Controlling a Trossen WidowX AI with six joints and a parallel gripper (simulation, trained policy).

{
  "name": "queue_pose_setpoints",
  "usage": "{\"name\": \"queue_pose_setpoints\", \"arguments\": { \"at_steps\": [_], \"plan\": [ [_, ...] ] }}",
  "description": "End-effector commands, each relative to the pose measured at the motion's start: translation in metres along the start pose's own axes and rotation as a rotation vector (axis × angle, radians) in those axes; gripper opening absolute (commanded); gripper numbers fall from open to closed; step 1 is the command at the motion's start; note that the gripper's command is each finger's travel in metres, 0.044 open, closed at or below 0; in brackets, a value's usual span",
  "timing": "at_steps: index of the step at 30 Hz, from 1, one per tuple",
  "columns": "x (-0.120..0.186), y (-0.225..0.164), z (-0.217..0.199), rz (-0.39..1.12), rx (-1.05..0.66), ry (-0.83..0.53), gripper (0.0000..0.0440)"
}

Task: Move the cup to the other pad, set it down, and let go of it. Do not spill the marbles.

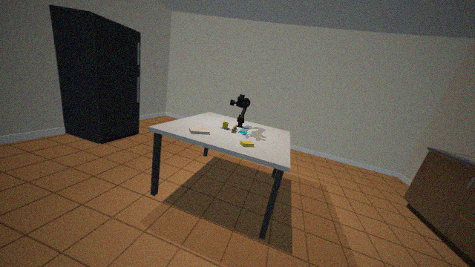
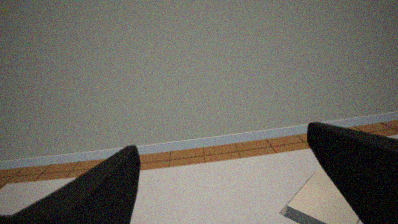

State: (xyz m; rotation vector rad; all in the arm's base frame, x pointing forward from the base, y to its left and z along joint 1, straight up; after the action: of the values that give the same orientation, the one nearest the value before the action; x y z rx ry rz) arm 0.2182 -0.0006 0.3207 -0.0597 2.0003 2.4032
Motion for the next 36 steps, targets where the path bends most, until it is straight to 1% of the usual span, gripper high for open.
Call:
{"name": "queue_pose_setpoints", "arguments": {
  "at_steps": [1, 11, 12, 13, 20, 28, 36],
  "plan": [
    [0.0, 0.0, 0.0, 0.005, -0.003, -0.005, 0.0374],
    [-0.002, -0.003, 0.003, 0.108, -0.058, -0.048, 0.0111],
    [-0.002, -0.003, 0.003, 0.123, -0.065, -0.052, 0.0088],
    [-0.003, -0.003, 0.004, 0.137, -0.071, -0.055, 0.0079],
    [-0.007, -0.004, 0.01, 0.245, -0.123, -0.065, 0.0071],
    [-0.012, -0.001, 0.016, 0.368, -0.179, -0.085, 0.0113],
    [-0.016, 0.0, 0.022, 0.497, -0.219, -0.117, 0.0105]
  ]
}}
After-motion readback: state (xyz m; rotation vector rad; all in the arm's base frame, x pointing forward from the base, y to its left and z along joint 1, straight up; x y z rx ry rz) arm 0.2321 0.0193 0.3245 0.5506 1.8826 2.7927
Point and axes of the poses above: the point midway between the two fingers, 35 mm back from their tips, its own x axis back along the fingers, its own z axis across the jaws, y = z × x, the point moved 10 cm from there along x, back along the fingers, and after that the axes turned 10 degrees about -x, right-handed, at the moved point
